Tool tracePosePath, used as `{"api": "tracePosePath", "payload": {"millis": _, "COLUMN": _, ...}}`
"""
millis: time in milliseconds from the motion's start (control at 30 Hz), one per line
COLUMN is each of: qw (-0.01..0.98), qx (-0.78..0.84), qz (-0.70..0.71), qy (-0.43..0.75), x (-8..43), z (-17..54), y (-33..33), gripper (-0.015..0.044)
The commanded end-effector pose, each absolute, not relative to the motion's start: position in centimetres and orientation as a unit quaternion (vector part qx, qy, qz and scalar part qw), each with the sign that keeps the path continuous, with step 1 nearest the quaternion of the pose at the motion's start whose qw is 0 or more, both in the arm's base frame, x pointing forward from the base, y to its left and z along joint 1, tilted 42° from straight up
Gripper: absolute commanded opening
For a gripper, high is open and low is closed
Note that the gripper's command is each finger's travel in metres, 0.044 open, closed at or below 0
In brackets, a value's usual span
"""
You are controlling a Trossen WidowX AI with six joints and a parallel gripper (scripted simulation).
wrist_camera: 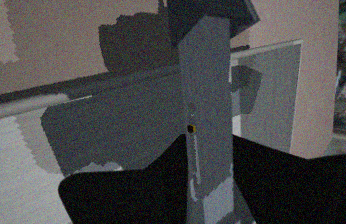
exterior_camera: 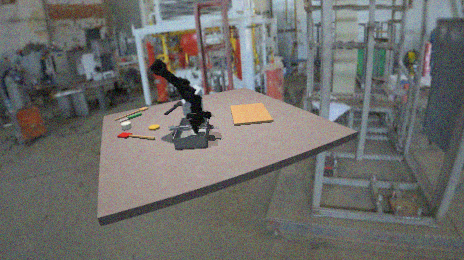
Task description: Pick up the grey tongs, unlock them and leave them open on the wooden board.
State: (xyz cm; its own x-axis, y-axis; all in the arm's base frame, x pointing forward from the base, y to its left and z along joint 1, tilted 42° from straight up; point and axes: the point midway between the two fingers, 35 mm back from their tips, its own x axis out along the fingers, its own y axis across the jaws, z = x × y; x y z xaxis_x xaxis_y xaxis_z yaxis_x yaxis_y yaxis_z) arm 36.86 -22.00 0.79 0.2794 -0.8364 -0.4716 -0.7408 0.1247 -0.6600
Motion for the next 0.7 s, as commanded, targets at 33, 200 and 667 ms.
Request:
{"api": "tracePosePath", "payload": {"millis": 33, "qw": 0.453, "qx": -0.659, "qz": -0.053, "qy": 0.598, "x": 36.8, "z": 0.8, "y": -22.0, "gripper": 0.0056}}
{"api": "tracePosePath", "payload": {"millis": 200, "qw": 0.453, "qx": -0.659, "qz": -0.053, "qy": 0.598, "x": 36.8, "z": 0.8, "y": -22.0, "gripper": 0.0003}}
{"api": "tracePosePath", "payload": {"millis": 667, "qw": 0.454, "qx": -0.66, "qz": -0.051, "qy": 0.596, "x": 37.8, "z": 6.4, "y": -16.9, "gripper": -0.015}}
